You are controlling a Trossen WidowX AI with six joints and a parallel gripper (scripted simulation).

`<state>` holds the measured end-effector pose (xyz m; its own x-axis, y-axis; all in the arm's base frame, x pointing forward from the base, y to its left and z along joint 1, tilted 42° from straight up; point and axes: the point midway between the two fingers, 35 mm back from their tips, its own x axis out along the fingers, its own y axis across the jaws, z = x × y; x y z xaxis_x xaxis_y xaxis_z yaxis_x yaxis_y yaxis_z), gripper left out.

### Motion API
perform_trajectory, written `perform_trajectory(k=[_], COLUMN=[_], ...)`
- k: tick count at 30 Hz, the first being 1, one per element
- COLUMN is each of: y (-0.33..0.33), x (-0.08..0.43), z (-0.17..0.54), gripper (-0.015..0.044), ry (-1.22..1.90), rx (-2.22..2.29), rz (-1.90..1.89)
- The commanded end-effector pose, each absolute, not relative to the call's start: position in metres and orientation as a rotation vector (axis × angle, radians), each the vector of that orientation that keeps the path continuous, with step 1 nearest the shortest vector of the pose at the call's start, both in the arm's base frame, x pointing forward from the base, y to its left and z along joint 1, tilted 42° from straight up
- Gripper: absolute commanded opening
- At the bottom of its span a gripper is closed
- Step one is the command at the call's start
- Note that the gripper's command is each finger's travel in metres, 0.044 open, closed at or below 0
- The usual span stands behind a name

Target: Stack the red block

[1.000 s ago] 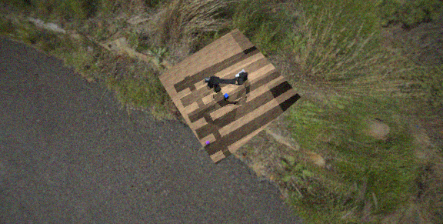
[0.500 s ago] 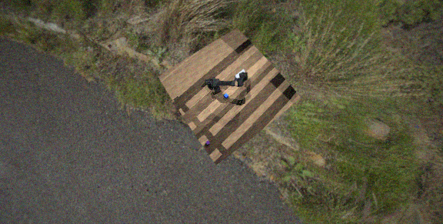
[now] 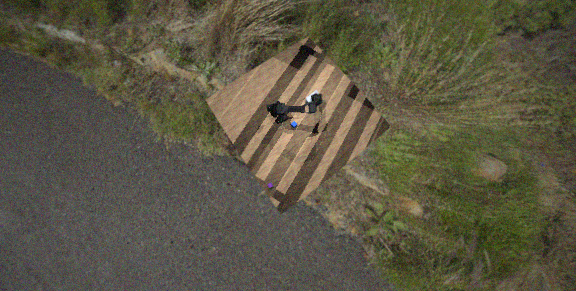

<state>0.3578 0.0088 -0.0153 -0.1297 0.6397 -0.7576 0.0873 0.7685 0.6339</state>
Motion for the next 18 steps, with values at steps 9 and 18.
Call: perform_trajectory(k=[9,18], y=[0.0098,0.0088], x=[0.3579,0.3578], z=[-0.0158,-0.0152], gripper=[0.0,0.0026], ry=[1.655,1.655], rx=[0.592,0.587], rz=[0.522,0.523])
